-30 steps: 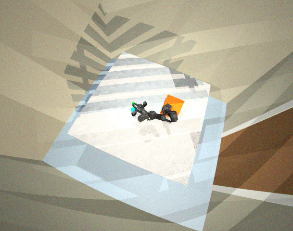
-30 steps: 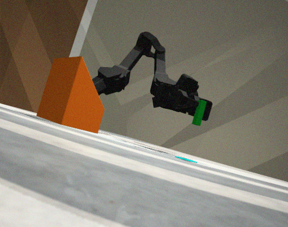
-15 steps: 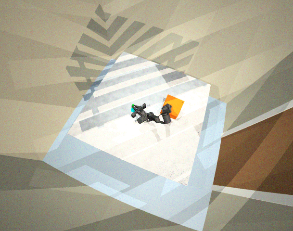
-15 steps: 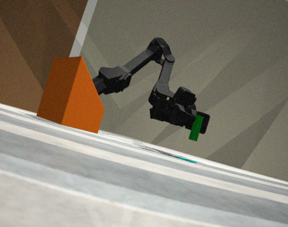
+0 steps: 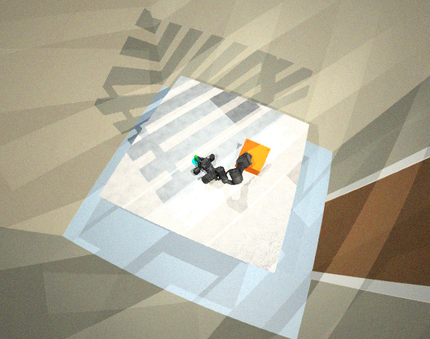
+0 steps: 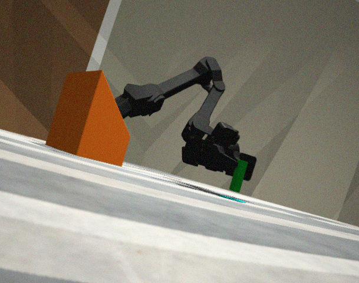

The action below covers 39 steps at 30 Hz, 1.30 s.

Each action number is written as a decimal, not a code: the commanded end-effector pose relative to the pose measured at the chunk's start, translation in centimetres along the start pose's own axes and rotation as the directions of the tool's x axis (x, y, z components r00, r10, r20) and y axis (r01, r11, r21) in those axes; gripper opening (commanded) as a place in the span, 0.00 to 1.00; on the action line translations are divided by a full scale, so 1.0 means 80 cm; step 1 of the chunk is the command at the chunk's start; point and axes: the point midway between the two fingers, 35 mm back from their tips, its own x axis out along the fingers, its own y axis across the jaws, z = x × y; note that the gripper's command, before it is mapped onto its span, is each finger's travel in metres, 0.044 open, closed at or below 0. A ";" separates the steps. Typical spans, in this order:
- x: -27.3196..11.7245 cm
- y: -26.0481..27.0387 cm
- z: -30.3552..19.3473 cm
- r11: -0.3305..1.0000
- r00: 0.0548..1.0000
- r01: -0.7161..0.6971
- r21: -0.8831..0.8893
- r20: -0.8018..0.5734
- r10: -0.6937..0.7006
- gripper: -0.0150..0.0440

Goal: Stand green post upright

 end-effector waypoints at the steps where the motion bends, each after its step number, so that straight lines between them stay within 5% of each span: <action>1: 0.002 0.000 -0.016 1.000 1.000 0.001 -0.001 -0.002 -0.001 0.29; 13: 0.002 0.000 -0.019 1.000 1.000 0.001 -0.001 -0.002 -0.001 0.29; 27: 0.002 0.000 -0.019 1.000 1.000 0.001 -0.001 -0.002 -0.001 0.92; 39: 0.000 0.005 0.036 1.000 1.000 0.003 0.003 -0.003 -0.003 0.93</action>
